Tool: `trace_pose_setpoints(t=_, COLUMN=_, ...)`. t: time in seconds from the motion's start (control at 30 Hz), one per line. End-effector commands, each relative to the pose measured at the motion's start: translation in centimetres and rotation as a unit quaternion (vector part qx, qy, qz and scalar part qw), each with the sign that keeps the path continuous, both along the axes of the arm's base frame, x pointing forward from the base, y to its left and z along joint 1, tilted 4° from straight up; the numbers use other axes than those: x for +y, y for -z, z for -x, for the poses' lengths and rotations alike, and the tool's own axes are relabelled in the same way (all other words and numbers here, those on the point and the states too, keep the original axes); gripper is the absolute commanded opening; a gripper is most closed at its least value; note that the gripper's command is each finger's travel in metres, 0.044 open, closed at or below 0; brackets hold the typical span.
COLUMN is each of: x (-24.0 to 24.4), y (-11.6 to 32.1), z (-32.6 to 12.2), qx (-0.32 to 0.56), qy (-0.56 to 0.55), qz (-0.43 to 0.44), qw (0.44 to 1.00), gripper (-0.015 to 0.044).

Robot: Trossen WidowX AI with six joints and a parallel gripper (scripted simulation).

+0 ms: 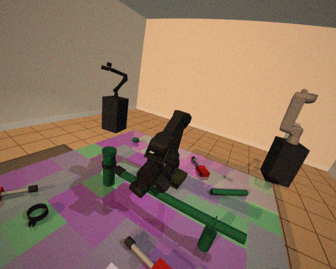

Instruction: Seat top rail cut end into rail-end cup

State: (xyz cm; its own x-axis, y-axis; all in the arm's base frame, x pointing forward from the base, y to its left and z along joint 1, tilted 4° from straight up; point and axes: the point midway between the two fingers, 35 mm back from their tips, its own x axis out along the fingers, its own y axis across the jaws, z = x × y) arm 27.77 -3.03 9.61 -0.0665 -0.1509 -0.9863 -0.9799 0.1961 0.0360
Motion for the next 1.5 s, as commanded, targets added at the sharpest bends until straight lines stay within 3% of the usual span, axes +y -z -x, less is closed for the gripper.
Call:
trace_pose_setpoints(t=0.0, x=-0.12, y=-0.16, z=0.01, qx=0.001, qy=0.000, qz=0.003, qw=1.000, gripper=0.0000)
trace_pose_setpoints(t=1.47, x=-0.53, y=-0.54, z=0.01, qx=0.001, qy=-0.001, qz=0.007, qw=1.000, gripper=0.0000)
